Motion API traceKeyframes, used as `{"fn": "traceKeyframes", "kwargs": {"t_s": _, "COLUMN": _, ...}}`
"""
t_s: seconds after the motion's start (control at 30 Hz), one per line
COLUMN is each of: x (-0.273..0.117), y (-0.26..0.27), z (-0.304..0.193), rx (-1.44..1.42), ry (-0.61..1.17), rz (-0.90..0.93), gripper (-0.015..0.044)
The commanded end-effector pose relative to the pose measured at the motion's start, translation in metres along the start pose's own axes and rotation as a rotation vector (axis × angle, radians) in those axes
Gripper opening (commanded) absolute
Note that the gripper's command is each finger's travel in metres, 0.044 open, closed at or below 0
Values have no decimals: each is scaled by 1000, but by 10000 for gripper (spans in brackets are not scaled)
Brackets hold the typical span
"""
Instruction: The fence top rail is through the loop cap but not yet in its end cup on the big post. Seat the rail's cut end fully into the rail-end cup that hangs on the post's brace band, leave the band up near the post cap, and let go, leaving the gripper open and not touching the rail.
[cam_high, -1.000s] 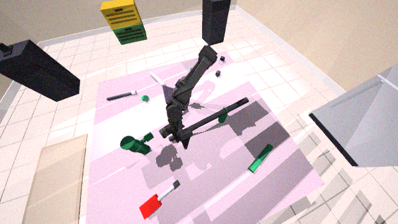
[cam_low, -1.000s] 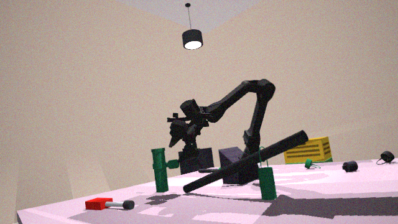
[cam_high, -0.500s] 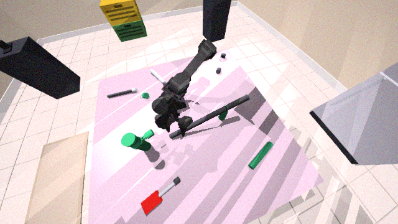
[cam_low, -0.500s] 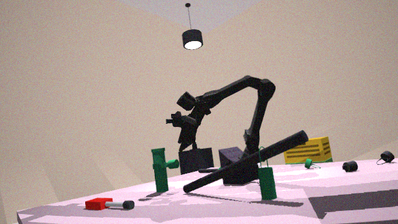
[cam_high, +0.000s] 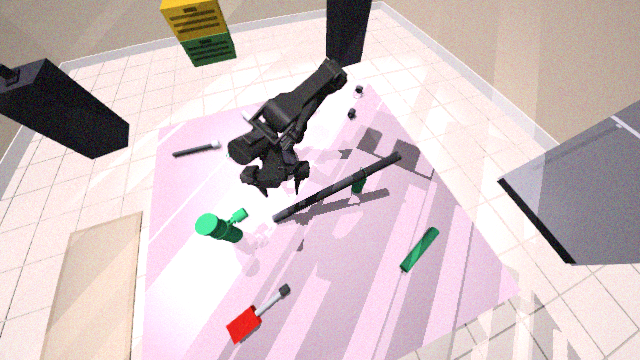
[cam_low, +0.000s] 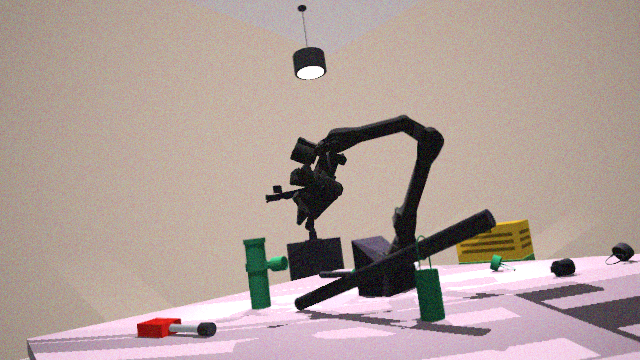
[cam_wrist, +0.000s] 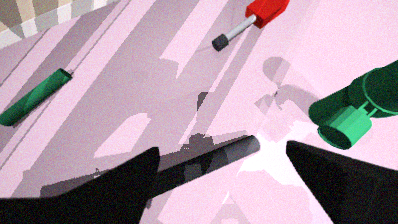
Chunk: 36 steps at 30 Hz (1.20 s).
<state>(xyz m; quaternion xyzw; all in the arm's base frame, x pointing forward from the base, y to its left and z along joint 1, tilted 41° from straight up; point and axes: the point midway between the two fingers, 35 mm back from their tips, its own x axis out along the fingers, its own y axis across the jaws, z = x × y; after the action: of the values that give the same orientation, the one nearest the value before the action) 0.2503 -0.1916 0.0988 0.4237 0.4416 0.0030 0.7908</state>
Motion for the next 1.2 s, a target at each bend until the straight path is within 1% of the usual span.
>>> {"fn": "traceKeyframes", "kwargs": {"t_s": 0.0, "x": -17, "y": 4, "z": -6, "rx": -133, "ry": 29, "rz": 2, "gripper": 440}}
{"fn": "traceKeyframes", "kwargs": {"t_s": 0.2, "x": -17, "y": 3, "z": -6, "rx": -145, "ry": 29, "rz": 3, "gripper": 440}}
{"fn": "traceKeyframes", "kwargs": {"t_s": 0.3, "x": -17, "y": -6, "z": -2, "rx": -251, "ry": 36, "rz": 13, "gripper": 440}}
{"fn": "traceKeyframes", "kwargs": {"t_s": 0.6, "x": -14, "y": -63, "z": 12, "rx": -896, "ry": 36, "rz": 84, "gripper": 440}}
{"fn": "traceKeyframes", "kwargs": {"t_s": 0.83, "x": -10, "y": -110, "z": 13, "rx": -1419, "ry": -15, "rz": 151, "gripper": 440}}
{"fn": "traceKeyframes", "kwargs": {"t_s": 1.17, "x": -3, "y": -158, "z": 6, "rx": -1820, "ry": -108, "rz": 199, "gripper": 440}}
